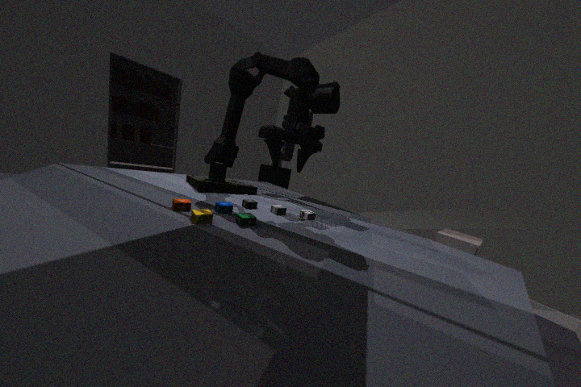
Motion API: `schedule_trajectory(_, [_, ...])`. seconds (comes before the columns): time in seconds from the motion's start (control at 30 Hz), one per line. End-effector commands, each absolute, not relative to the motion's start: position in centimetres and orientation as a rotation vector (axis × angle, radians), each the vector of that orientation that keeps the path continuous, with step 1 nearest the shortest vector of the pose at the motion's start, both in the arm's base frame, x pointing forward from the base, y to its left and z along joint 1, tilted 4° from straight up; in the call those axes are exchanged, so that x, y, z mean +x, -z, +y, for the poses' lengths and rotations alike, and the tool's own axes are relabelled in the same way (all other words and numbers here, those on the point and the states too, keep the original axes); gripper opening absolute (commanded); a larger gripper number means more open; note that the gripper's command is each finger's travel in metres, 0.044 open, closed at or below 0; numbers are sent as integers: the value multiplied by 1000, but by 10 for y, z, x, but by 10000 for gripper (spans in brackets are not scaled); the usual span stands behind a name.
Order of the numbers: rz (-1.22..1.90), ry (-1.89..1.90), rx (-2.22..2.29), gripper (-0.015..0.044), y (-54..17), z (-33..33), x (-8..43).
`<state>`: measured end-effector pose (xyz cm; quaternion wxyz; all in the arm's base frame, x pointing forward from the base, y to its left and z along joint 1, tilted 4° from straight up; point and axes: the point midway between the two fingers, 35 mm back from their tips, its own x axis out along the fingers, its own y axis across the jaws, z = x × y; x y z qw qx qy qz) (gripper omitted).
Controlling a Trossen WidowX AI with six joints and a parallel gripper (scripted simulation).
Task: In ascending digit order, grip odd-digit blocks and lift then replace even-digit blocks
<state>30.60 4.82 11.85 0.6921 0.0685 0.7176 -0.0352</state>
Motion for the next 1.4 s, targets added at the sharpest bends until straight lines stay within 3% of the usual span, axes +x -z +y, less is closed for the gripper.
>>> schedule_trajectory(0.0, [1605, 78, 159, 400, -119, 49, 307])
schedule_trajectory(0.23, [1605, 78, 159, 400, -119, 50, 309])
schedule_trajectory(0.57, [1601, 74, 162, 400, -121, 109, 369])
schedule_trajectory(1.23, [1601, 74, 162, 400, -121, 109, 369])
schedule_trajectory(1.37, [1599, 78, 159, 400, -119, 61, 373])
